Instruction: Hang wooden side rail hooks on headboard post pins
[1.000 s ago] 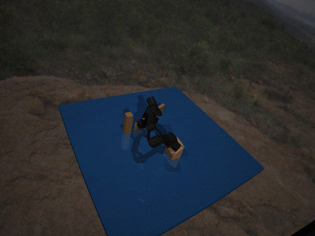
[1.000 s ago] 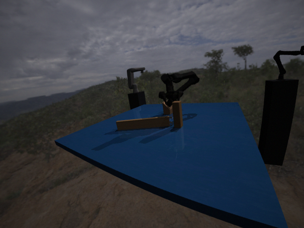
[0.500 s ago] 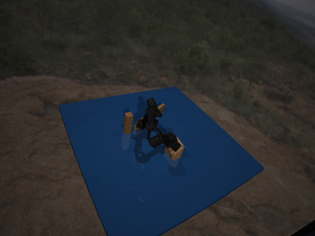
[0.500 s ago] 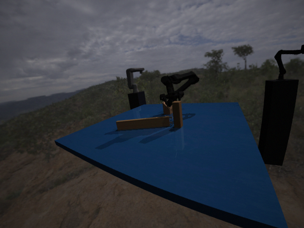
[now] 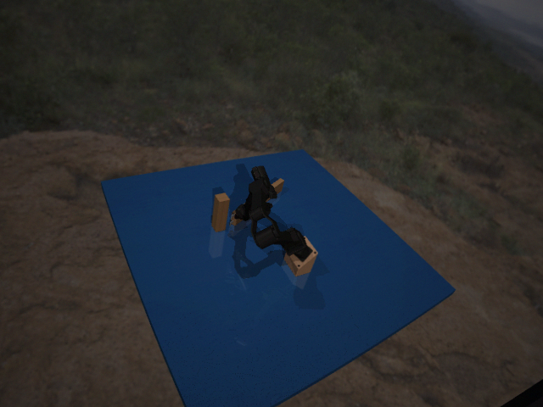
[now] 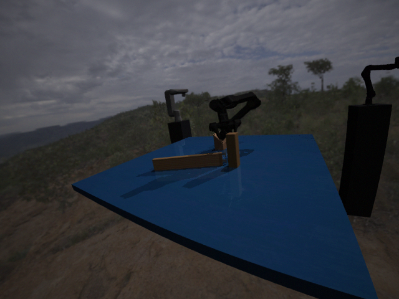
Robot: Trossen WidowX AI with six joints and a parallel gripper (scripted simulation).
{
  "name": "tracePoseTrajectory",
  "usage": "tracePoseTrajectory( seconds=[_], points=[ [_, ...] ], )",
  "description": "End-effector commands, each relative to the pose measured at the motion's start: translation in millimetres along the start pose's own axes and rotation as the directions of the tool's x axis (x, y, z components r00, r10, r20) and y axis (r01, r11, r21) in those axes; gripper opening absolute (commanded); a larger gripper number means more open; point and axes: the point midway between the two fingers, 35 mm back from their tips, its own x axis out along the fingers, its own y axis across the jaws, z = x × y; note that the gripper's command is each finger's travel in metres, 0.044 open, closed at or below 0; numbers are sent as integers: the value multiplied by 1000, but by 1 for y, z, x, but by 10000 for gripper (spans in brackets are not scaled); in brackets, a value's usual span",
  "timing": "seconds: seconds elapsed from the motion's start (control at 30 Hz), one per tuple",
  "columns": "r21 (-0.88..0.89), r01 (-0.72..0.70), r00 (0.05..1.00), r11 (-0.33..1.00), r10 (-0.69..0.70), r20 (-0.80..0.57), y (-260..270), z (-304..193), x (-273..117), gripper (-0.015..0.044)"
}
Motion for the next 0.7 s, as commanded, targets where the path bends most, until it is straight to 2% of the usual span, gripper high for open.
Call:
tracePoseTrajectory(
  seconds=[0.0,0.2,0.4,0.67],
  points=[
    [-88,11,998,996,-5,66,8,-12,-1,440],
    [-239,94,980,967,-47,195,20,-29,-3,440],
    [-363,235,942,902,-118,315,32,-42,-3,440],
    [-375,254,936,892,-128,328,33,-43,-4,440]
  ],
)
